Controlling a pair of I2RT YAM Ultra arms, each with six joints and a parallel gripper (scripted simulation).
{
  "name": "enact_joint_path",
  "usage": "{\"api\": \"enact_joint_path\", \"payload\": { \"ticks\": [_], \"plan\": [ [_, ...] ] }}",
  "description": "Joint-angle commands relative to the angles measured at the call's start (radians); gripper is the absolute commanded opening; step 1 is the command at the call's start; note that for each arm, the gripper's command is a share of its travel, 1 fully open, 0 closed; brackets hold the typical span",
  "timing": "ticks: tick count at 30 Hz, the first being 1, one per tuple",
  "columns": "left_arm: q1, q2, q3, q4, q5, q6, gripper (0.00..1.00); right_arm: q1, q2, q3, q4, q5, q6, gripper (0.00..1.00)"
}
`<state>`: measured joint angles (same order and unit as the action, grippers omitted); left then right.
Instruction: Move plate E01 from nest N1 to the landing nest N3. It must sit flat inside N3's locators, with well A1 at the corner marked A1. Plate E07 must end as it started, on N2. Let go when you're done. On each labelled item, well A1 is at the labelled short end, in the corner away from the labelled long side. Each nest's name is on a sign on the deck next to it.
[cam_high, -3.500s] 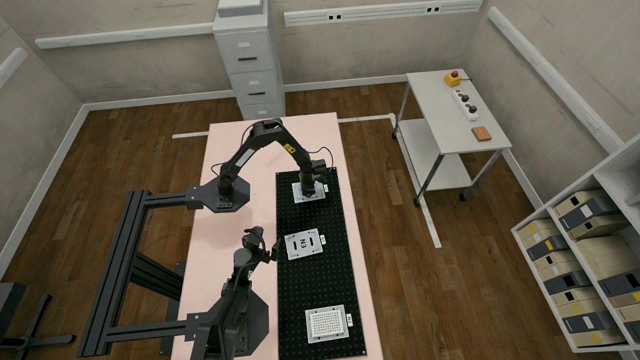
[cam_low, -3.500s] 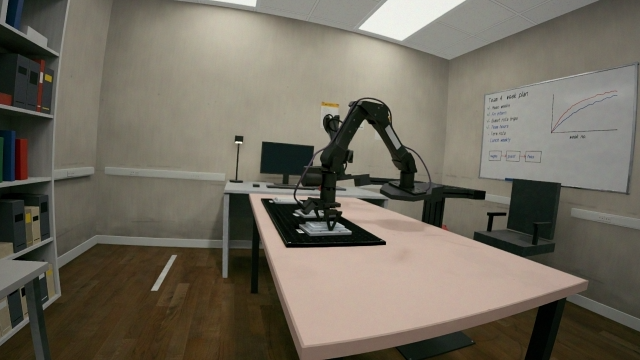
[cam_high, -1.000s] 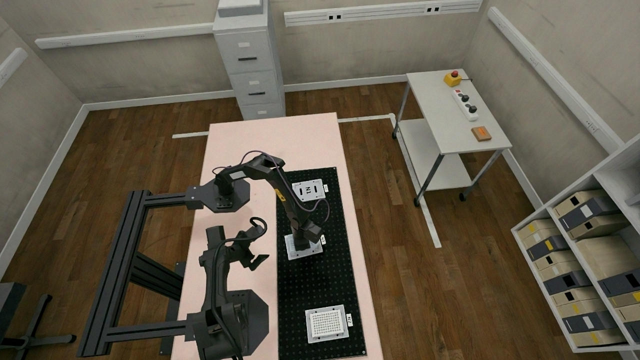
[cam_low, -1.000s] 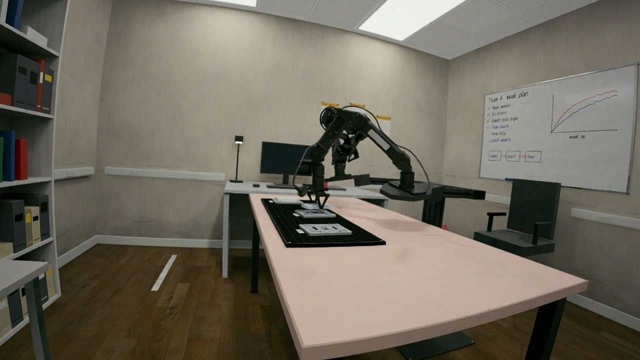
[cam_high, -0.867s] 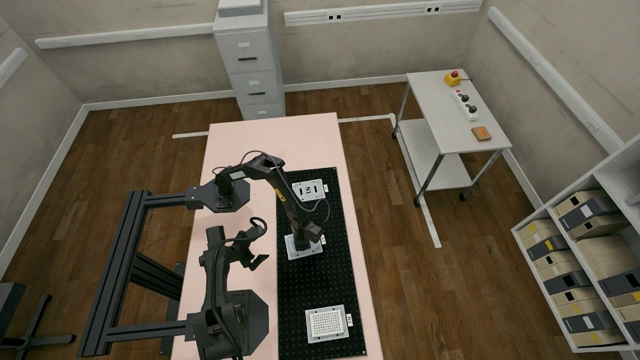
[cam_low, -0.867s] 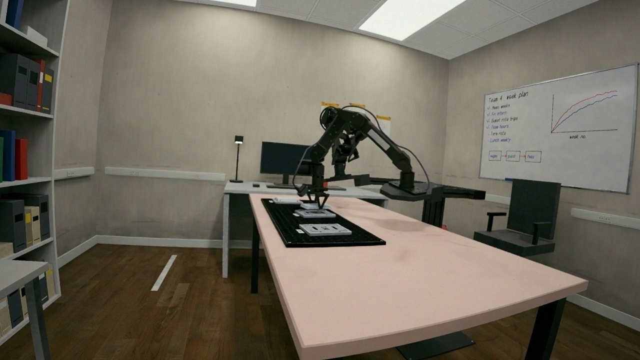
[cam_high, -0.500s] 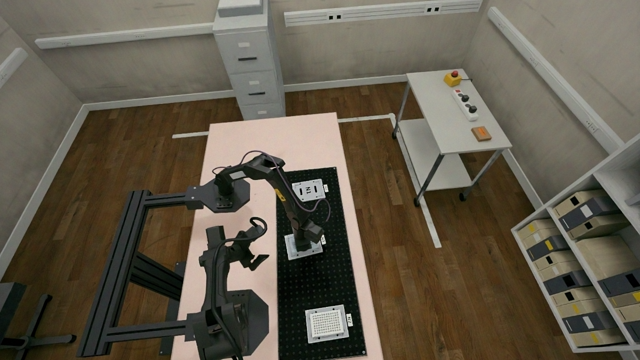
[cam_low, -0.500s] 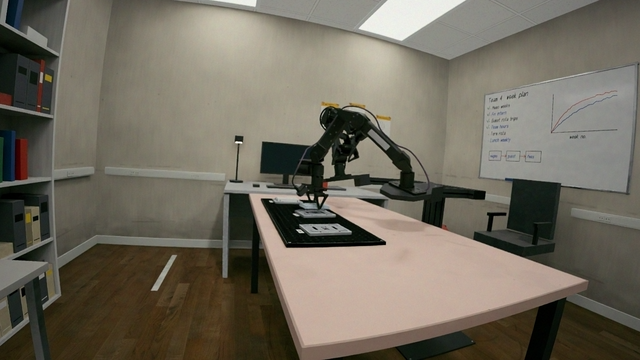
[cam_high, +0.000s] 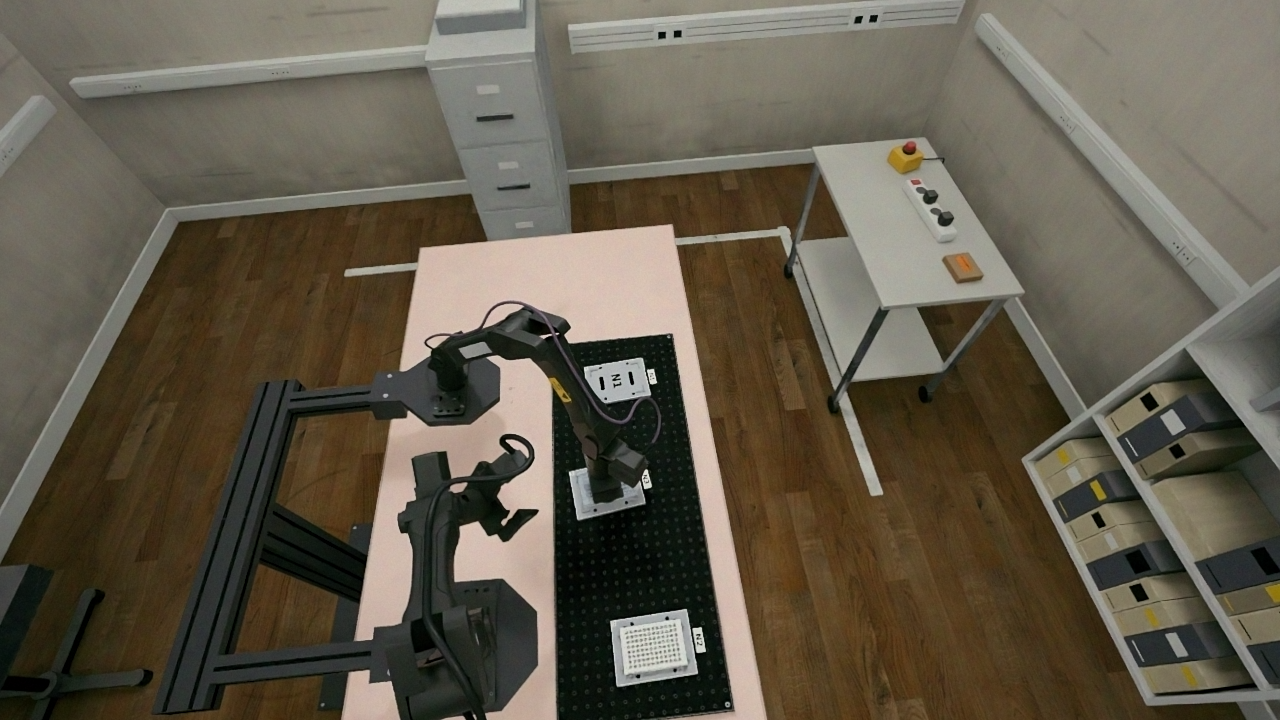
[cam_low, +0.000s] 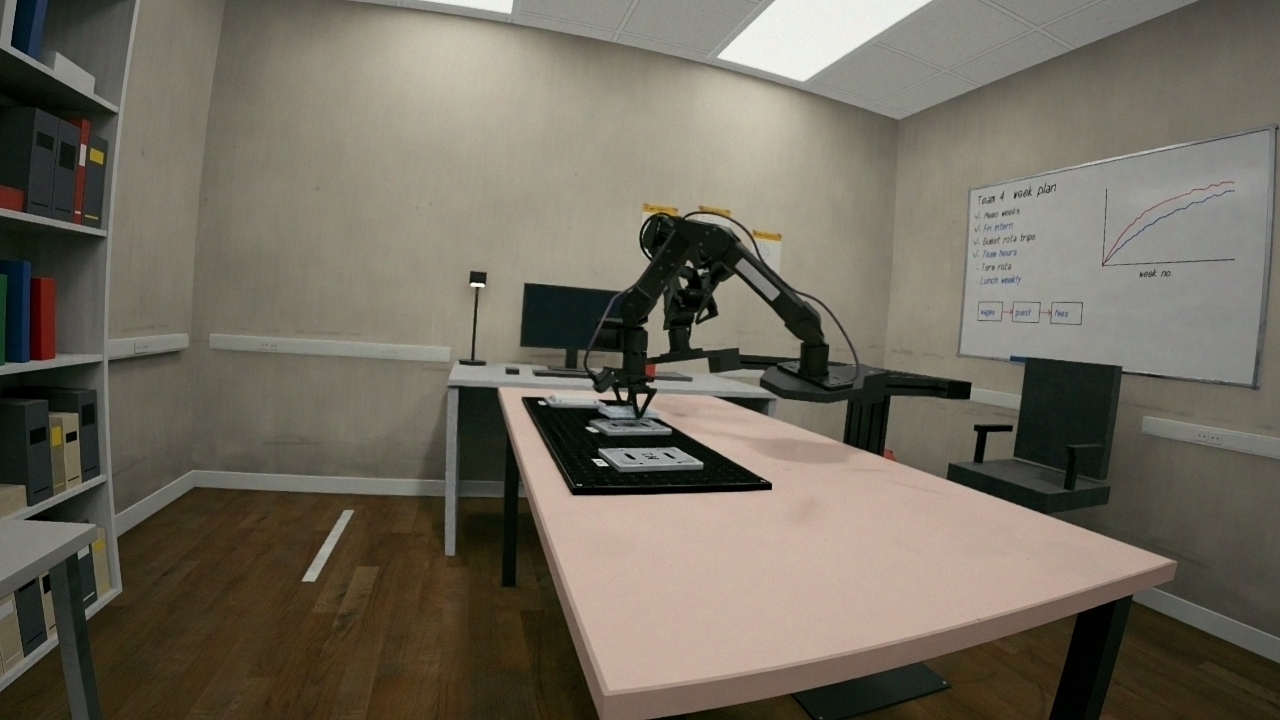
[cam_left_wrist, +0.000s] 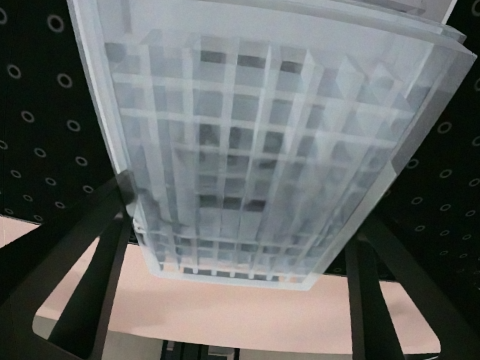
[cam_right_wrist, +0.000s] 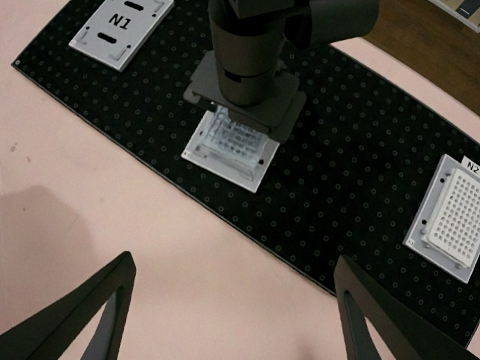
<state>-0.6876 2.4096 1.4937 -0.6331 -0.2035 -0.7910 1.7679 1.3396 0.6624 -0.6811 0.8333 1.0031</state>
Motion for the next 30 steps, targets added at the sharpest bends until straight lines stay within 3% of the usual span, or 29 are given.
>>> {"api": "enact_joint_path", "payload": {
  "ticks": [1,19,27,29,30],
  "plan": [
    [0.002,-0.008,-0.014,0.020,0.000,0.011,0.82,0.007,0.007,0.030,-0.011,0.024,0.006,1.00],
    [0.023,0.083,-0.005,0.106,-0.008,0.030,0.82,0.007,0.007,0.030,-0.011,0.024,0.006,1.00],
    [0.014,0.058,-0.019,0.073,-0.007,0.019,0.82,0.007,0.007,0.030,-0.011,0.024,0.006,1.00],
    [0.014,0.058,-0.019,0.073,-0.007,0.019,1.00,0.007,0.007,0.030,-0.011,0.024,0.006,1.00],
    [0.006,0.053,-0.023,0.070,-0.008,0.015,1.00,0.007,0.007,0.030,-0.011,0.024,0.006,1.00]
  ]
}}
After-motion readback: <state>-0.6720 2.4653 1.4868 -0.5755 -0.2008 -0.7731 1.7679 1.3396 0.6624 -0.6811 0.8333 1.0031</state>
